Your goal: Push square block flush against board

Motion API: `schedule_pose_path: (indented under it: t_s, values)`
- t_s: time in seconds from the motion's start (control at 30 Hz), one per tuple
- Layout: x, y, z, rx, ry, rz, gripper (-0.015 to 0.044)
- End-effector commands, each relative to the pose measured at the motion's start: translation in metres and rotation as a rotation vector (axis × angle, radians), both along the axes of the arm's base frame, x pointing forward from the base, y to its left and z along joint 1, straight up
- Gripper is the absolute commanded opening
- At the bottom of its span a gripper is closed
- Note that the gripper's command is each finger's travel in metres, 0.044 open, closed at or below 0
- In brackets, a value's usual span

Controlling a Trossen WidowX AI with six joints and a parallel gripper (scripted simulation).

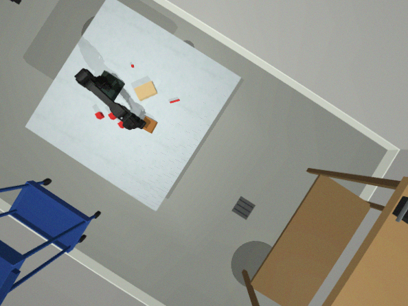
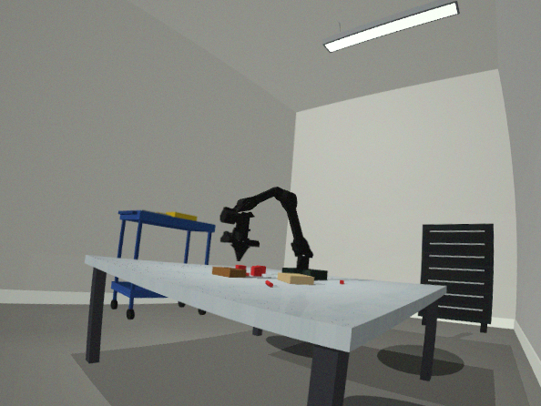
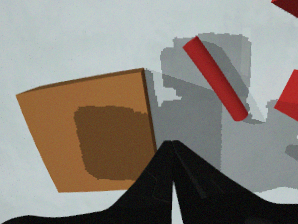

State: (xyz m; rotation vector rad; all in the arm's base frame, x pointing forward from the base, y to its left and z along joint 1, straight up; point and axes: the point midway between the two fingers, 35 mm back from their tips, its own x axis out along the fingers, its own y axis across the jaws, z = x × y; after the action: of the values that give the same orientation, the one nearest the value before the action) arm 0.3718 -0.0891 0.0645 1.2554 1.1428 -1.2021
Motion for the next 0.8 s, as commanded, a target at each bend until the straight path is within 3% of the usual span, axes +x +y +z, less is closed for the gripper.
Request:
schedule_pose_path:
  t_s: [0.0,0.13,0.33,0.5,0.77]
  values:
    - [0.017,-0.034,-0.002,-0.001,0.014,0.061,0.0]
    - [0.032,-0.064,0.0,-0.011,0.014,0.13,0.0]
    - [0.033,-0.066,-0.002,-0.011,0.014,0.134,0.0]
    - [0.036,-0.067,-0.052,-0.012,0.014,0.134,0.0]
    - [0.036,-0.065,-0.054,-0.012,0.014,0.134,0.0]
